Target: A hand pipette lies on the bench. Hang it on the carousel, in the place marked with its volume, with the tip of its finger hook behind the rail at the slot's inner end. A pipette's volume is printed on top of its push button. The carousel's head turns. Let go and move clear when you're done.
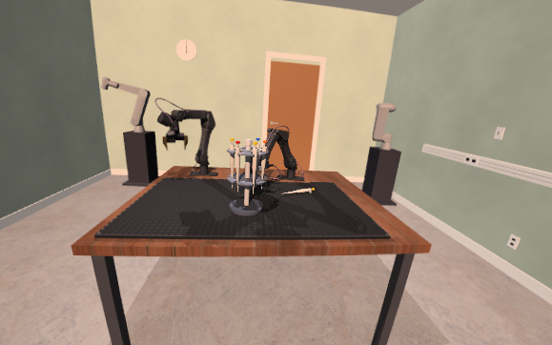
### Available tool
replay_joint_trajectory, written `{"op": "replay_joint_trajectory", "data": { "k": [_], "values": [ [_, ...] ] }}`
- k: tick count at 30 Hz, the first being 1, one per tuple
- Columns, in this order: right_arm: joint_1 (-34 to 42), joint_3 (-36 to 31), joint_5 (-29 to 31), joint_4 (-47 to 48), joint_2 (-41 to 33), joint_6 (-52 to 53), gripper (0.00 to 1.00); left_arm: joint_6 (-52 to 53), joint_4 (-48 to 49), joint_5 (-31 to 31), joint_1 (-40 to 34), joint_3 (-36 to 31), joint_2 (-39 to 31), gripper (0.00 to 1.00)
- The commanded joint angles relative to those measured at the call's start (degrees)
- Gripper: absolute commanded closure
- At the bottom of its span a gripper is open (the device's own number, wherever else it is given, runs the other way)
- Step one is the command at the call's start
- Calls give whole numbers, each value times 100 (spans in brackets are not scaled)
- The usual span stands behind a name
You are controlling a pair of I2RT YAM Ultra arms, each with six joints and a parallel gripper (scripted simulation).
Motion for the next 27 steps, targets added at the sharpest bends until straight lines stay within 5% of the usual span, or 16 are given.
{"op": "replay_joint_trajectory", "data": {
  "k": [1,5,9,17,21,27],
  "values": [
    [-47,95,-108,60,34,-39,0,8,-65,33,22,72,-48,100],
    [-47,95,-108,60,34,-39,0,8,-65,33,22,72,-48,100],
    [-47,95,-108,60,34,-39,0,23,191,1091,378,-507,-418,100],
    [-47,95,-108,60,34,-39,0,23,153,1299,514,-604,-469,100],
    [-47,95,-108,60,34,-39,0,28,349,2276,845,-883,-638,100],
    [-47,95,-108,60,34,-39,0,22,251,2482,989,-881,-631,100]
  ]
}}
